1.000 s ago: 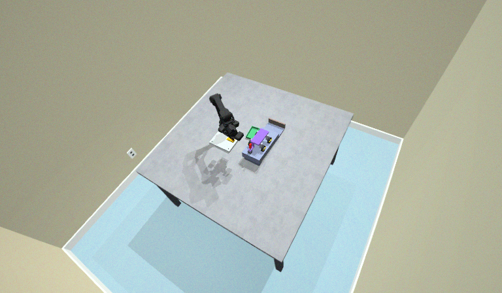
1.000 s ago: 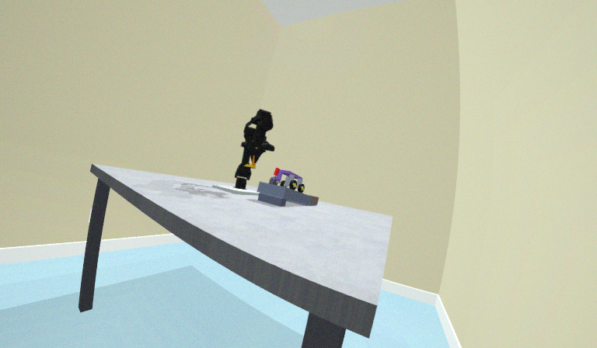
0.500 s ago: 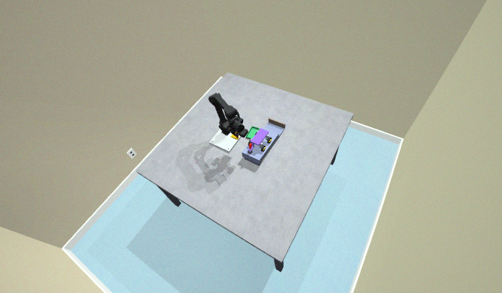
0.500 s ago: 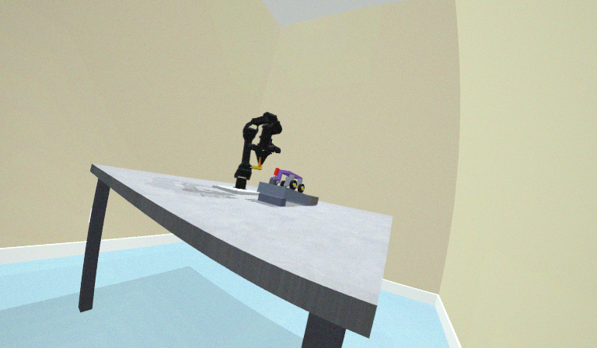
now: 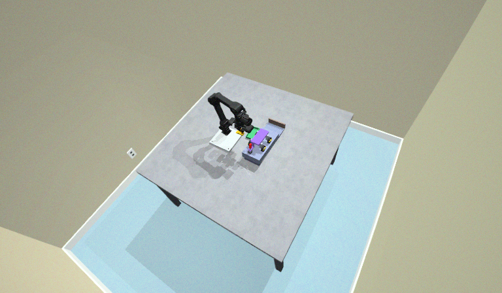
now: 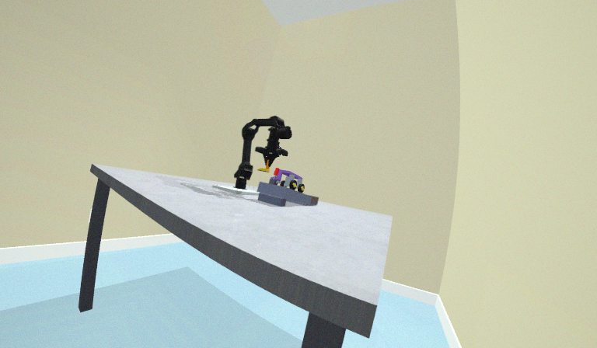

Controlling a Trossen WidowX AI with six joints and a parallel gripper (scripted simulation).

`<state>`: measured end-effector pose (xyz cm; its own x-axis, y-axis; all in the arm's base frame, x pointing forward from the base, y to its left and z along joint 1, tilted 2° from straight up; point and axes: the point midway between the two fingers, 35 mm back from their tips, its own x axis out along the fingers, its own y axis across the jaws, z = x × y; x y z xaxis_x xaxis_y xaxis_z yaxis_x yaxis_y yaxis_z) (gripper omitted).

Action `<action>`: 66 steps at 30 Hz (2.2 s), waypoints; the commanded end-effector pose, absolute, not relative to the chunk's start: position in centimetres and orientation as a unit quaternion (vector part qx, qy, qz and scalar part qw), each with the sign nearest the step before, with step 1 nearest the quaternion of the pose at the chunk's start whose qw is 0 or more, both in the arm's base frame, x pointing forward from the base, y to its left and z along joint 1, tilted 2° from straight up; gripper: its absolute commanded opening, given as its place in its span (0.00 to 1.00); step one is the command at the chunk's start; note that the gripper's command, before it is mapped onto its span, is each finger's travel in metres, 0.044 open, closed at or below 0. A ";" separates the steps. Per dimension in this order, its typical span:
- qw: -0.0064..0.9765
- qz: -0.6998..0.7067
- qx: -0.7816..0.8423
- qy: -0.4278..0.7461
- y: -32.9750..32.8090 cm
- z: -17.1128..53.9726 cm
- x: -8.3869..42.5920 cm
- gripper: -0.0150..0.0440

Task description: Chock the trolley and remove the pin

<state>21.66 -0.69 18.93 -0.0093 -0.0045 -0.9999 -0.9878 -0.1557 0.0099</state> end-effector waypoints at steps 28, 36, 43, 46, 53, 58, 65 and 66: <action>0.461 0.541 -0.531 0.460 10.7 17.8 22.3 0.25; 0.462 0.542 -0.531 0.460 14.0 17.5 22.6 0.25; 0.463 0.542 -0.530 0.459 17.0 17.5 22.9 0.25; 0.461 0.544 -0.531 0.457 17.7 17.5 23.1 0.25; 0.395 0.588 -0.581 0.401 17.8 17.5 23.1 0.25; 0.336 0.620 -0.616 0.351 17.9 17.5 23.1 0.25; 0.250 0.656 -0.656 0.276 18.0 17.5 23.1 0.25; 0.238 0.660 -0.661 0.264 18.0 17.5 23.1 0.25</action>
<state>22.94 17.96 17.33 -0.0210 -0.0305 -0.9993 -0.7317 -0.6806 0.0361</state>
